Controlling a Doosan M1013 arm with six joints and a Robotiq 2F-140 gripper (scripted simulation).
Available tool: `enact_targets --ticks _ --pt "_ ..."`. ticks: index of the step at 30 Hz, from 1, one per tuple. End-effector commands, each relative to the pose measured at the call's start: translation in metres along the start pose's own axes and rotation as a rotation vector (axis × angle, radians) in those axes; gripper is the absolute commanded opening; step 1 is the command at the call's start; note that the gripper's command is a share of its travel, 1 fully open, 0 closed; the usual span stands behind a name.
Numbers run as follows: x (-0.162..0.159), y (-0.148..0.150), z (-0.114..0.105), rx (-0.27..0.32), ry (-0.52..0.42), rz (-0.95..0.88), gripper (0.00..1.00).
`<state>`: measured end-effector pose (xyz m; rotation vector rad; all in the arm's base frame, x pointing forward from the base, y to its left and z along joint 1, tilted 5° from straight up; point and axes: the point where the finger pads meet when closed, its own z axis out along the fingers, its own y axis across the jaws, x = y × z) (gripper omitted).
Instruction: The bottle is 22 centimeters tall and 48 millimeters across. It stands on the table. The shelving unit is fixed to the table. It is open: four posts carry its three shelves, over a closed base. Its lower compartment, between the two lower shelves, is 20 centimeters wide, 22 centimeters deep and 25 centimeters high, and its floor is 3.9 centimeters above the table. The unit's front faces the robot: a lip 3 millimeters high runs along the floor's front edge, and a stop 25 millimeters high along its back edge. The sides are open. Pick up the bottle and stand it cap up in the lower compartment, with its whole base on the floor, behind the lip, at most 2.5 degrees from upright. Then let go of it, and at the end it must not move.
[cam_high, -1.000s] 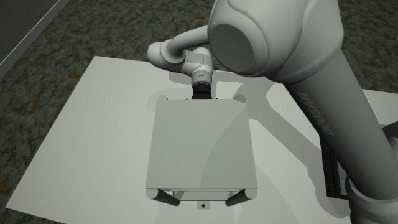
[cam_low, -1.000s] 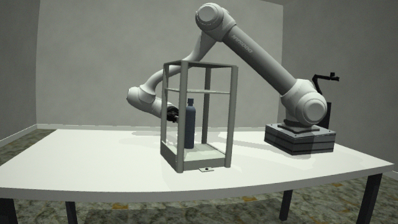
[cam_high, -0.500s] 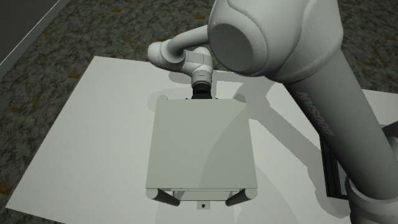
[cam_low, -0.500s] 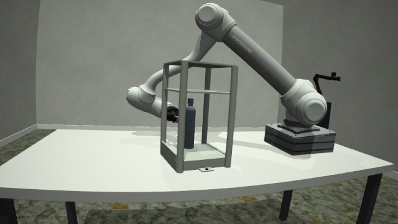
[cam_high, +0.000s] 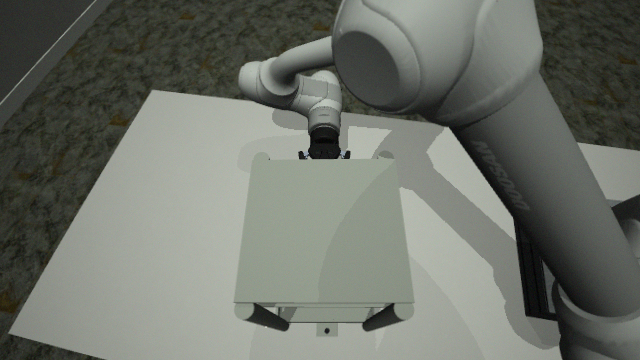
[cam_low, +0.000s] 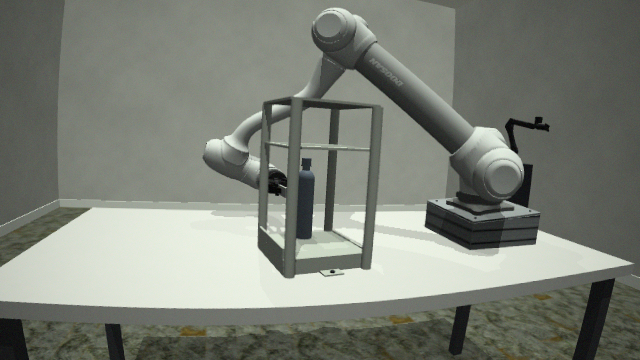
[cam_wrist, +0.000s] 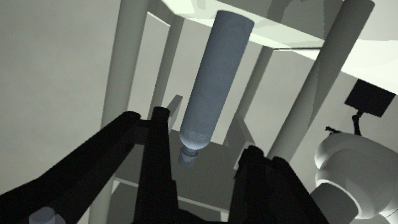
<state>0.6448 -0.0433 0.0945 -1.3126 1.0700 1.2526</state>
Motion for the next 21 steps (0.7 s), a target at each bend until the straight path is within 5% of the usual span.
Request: enact_targets --ticks 1,21 --pt "0.000 0.000 -0.009 0.000 0.000 0.000 0.40" --pt "0.000 0.000 -0.054 0.000 0.000 0.000 0.40"
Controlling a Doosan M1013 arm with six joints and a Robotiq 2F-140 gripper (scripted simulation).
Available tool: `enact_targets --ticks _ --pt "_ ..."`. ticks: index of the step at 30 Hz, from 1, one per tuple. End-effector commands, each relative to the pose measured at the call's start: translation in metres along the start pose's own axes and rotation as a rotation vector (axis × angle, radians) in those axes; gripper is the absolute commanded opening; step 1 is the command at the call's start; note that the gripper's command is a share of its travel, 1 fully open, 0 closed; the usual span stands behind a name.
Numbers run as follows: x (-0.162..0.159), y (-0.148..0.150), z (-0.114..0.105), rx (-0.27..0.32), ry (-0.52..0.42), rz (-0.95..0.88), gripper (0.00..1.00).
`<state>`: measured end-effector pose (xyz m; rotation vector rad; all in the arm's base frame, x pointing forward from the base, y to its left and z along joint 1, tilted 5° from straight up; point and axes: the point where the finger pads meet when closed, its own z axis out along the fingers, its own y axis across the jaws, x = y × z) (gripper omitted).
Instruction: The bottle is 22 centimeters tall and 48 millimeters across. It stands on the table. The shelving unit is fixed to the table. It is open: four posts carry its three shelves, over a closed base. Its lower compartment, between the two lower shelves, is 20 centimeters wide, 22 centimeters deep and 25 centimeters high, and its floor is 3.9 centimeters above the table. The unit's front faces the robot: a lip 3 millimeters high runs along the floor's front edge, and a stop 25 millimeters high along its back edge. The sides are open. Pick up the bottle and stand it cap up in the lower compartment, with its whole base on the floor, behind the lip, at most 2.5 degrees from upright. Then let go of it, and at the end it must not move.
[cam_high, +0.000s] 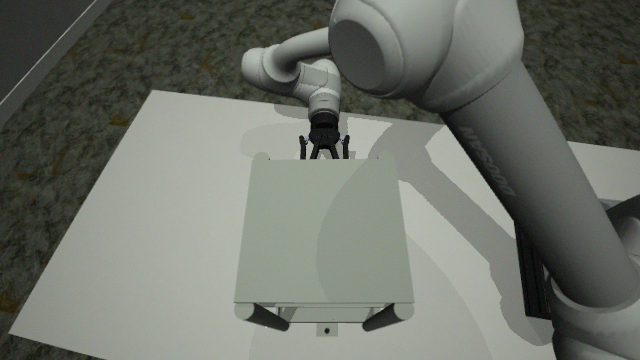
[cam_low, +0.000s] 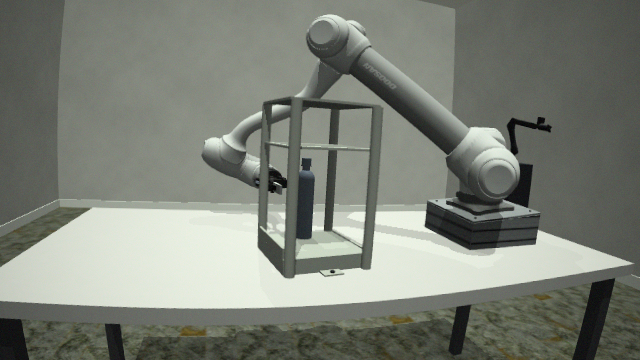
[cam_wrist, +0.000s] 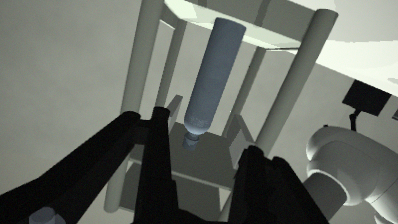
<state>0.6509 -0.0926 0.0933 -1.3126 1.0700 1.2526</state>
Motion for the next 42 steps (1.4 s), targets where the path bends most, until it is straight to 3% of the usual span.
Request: enact_targets --ticks 1,23,42 --pt "0.000 0.000 -0.006 0.000 0.000 0.000 0.40" --pt "-0.004 0.000 -0.011 0.000 0.000 0.000 0.40" --pt "-0.040 0.000 -0.011 0.000 0.000 0.000 0.40"
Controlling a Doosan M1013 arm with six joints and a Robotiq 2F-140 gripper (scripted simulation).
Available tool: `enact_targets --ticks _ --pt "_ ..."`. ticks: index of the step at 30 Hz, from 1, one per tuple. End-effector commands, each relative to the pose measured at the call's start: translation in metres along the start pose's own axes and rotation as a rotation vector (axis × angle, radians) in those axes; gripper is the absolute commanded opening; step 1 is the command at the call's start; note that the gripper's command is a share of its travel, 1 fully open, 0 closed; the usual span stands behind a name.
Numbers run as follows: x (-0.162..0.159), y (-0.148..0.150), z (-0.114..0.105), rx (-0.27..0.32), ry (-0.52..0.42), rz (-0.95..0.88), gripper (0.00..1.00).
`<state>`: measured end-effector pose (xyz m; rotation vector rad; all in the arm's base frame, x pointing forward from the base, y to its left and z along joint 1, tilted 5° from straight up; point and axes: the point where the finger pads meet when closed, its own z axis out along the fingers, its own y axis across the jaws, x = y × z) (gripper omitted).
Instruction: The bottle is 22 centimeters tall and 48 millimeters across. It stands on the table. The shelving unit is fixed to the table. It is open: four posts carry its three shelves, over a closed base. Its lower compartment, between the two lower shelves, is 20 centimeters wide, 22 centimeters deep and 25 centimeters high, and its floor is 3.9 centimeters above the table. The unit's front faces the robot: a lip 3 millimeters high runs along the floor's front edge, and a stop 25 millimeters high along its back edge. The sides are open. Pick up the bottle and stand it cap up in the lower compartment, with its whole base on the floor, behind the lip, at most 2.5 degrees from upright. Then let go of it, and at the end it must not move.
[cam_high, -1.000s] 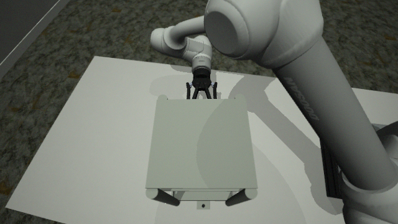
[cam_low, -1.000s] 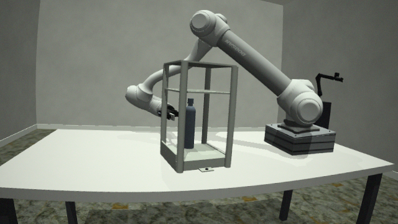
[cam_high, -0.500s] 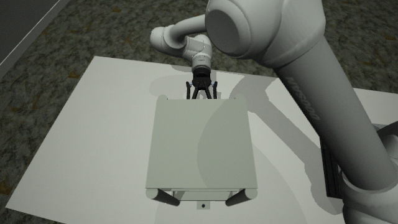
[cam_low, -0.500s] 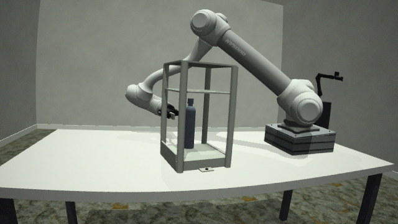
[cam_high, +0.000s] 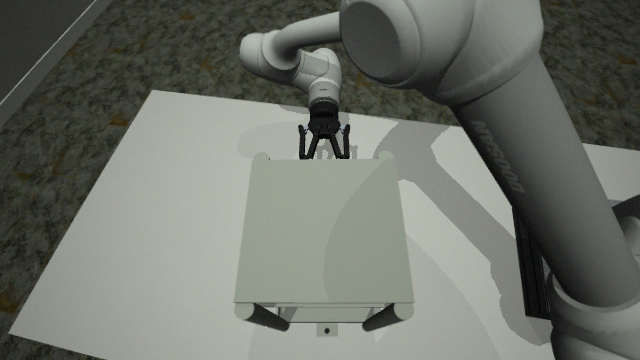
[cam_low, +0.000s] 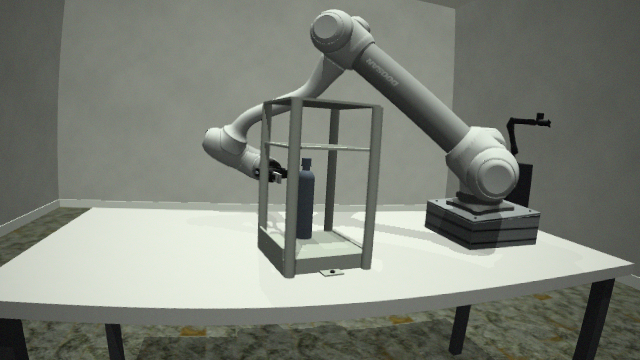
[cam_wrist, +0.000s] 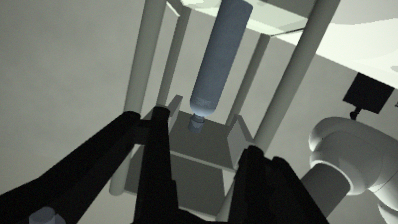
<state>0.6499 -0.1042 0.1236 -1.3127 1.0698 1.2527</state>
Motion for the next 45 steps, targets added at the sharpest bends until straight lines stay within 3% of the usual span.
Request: enact_targets --ticks 1,21,37,38,45 --pt "-0.012 0.000 0.000 0.000 0.000 0.000 0.40" --pt "-0.061 0.000 0.000 0.000 0.000 0.000 0.40" --pt "-0.070 0.000 0.000 0.000 0.000 0.000 0.40" --pt "-0.070 0.000 0.000 0.000 0.000 0.000 1.00" --pt "-0.070 0.000 0.000 0.000 0.000 0.000 1.00"
